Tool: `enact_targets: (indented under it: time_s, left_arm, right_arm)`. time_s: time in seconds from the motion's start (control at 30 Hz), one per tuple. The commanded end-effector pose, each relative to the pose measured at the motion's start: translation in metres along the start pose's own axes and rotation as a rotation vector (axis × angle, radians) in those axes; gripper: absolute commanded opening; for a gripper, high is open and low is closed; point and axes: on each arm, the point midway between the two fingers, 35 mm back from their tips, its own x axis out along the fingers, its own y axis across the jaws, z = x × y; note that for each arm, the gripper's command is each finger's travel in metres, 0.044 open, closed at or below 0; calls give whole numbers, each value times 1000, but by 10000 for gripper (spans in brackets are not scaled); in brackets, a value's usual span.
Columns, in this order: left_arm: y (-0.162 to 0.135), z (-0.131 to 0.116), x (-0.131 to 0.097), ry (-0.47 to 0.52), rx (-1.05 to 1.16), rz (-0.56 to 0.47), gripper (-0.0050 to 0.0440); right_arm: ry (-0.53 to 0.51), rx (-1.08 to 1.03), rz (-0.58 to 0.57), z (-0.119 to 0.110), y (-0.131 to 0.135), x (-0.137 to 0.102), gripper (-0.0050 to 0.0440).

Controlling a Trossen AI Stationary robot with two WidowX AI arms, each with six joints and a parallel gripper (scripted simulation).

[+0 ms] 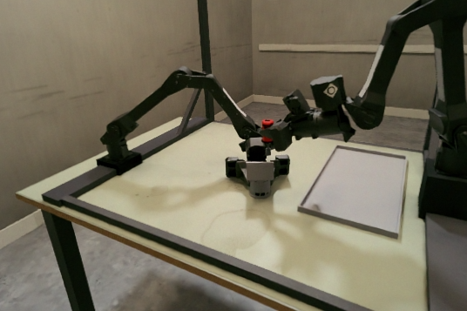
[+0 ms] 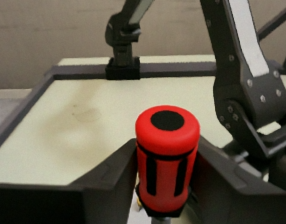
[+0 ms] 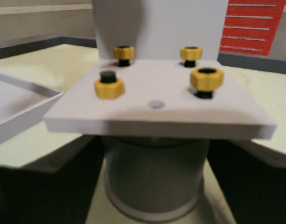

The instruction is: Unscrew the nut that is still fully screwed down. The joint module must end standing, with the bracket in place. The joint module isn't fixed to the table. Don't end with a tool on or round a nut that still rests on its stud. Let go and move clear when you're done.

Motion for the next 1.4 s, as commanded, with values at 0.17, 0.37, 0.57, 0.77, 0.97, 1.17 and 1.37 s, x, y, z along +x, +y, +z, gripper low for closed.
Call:
enact_targets:
  time_s: [0.17, 0.37, 0.57, 0.77, 0.97, 1.17, 1.37]
  left_arm:
    - [1, 7, 3, -34, 15, -6, 135]
    - [1, 7, 3, -34, 15, -6, 135]
    - [1, 7, 3, -34, 15, -6, 135]
    - [1, 6, 5, -35, 12, -5, 135]
    - [2, 9, 7, -44, 13, -1, 135]
    - [2, 10, 4, -45, 14, 0, 135]
    - [3, 13, 7, -54, 16, 1, 135]
  right_arm:
    - [-4, 51, 8, 23, 5, -3, 245]
    - [-4, 51, 8, 23, 5, -3, 245]
    - [-4, 51, 8, 23, 5, -3, 245]
    - [-4, 51, 8, 23, 5, -3, 245]
    - [-4, 51, 8, 23, 5, -3, 245]
    - [-4, 51, 8, 23, 5, -3, 245]
    - [-4, 51, 8, 23, 5, -3, 245]
